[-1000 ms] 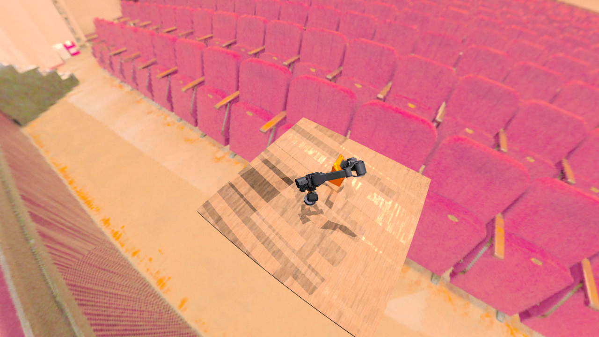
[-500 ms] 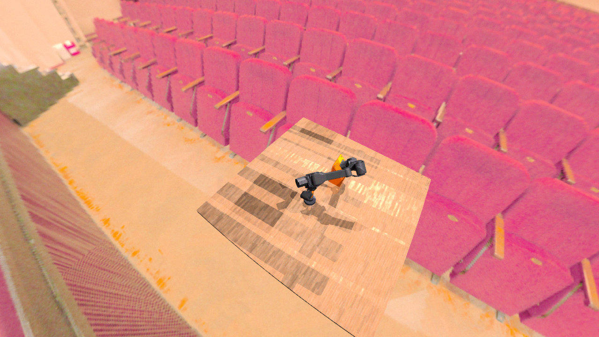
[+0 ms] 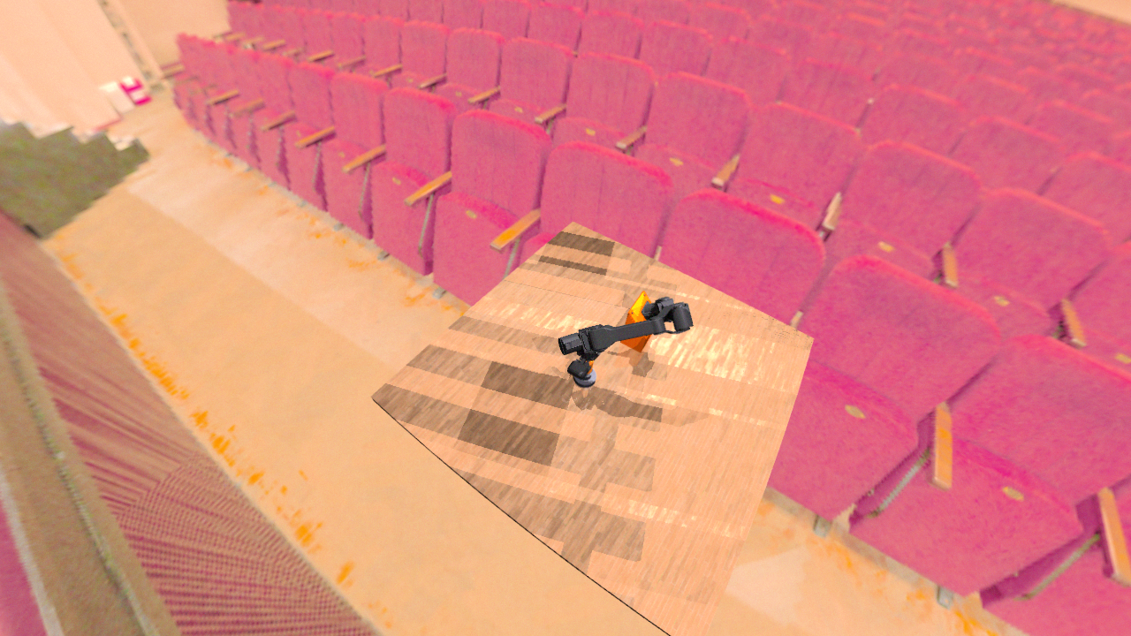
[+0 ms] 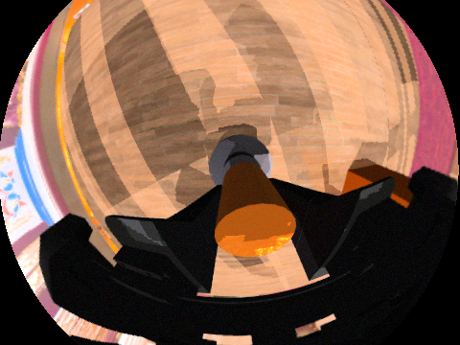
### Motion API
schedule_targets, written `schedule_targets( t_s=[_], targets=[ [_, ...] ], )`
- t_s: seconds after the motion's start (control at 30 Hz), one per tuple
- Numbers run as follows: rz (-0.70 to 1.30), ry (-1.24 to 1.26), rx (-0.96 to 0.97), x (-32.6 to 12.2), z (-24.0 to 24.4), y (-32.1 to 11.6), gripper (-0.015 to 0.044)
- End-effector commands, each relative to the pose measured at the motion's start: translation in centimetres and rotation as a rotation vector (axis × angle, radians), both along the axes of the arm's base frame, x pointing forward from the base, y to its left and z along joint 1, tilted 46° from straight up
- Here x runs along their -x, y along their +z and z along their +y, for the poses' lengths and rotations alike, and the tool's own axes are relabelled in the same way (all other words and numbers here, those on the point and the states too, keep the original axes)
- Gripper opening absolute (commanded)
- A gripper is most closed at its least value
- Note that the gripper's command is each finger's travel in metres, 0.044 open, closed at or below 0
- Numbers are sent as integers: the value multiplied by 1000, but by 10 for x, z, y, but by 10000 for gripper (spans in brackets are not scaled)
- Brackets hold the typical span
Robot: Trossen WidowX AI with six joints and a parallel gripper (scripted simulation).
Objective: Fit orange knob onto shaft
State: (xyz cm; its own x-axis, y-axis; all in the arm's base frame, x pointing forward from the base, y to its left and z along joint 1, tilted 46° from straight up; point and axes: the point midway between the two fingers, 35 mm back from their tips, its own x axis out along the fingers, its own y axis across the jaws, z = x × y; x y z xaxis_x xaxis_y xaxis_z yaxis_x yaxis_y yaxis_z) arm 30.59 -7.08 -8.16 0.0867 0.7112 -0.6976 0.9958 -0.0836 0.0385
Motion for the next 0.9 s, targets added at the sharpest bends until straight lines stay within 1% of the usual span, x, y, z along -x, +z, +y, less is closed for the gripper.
schedule_targets(
  t_s=[0.0, 0.87],
  targets=[
    [3, -4, 3, 0, -2, 0, 0],
    [21, -22, 1, 1, -1, 3, 0]
  ],
)
